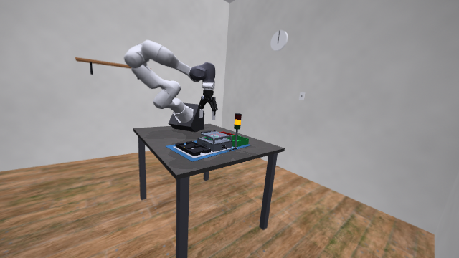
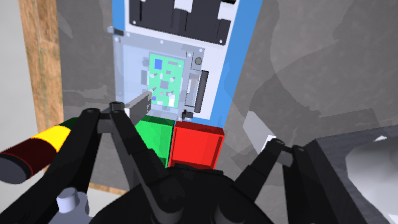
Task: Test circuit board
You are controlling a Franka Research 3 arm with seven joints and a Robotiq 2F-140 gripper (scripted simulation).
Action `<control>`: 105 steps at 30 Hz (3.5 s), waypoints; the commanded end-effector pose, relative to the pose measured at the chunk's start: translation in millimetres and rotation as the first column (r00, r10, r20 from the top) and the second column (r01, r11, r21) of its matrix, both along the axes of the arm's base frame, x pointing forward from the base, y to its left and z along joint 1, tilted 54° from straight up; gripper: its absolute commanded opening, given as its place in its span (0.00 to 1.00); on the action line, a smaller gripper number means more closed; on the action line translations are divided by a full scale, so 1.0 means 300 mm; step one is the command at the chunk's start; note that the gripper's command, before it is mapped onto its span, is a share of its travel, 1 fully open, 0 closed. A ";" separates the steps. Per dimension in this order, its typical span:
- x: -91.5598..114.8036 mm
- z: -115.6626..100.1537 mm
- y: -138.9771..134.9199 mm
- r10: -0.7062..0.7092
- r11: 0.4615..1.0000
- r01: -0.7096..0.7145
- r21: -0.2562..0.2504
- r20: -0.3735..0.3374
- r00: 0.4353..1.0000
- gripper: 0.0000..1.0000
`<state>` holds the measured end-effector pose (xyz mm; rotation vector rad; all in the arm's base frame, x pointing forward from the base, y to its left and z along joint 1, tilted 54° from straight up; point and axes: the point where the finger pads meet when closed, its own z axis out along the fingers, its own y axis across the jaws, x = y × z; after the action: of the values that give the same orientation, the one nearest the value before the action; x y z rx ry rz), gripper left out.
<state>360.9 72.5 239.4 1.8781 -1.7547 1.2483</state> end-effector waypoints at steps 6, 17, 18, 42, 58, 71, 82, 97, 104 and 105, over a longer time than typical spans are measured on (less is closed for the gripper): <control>-0.002 0.001 0.000 0.001 1.000 -0.001 -0.001 -0.005 1.000 1.00; -0.002 0.001 0.000 0.001 1.000 -0.001 -0.001 -0.005 1.000 1.00; -0.002 0.001 0.000 0.001 1.000 -0.001 -0.001 -0.005 1.000 1.00; -0.002 0.001 0.000 0.001 1.000 -0.001 -0.001 -0.005 1.000 1.00; -0.002 0.001 0.000 0.001 1.000 -0.001 -0.001 -0.005 1.000 1.00; -0.002 0.001 0.000 0.001 1.000 -0.001 -0.001 -0.005 1.000 0.00; -0.002 0.001 0.000 0.001 1.000 -0.001 -0.001 -0.005 1.000 0.00; -0.002 0.001 0.000 0.001 1.000 -0.001 -0.001 -0.005 1.000 0.00; -0.002 0.001 0.000 0.001 1.000 -0.001 -0.001 -0.005 1.000 0.00; -0.002 0.001 0.000 0.001 1.000 -0.001 -0.001 -0.005 1.000 0.00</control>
<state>360.9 72.5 239.5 1.8787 -1.7533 1.2477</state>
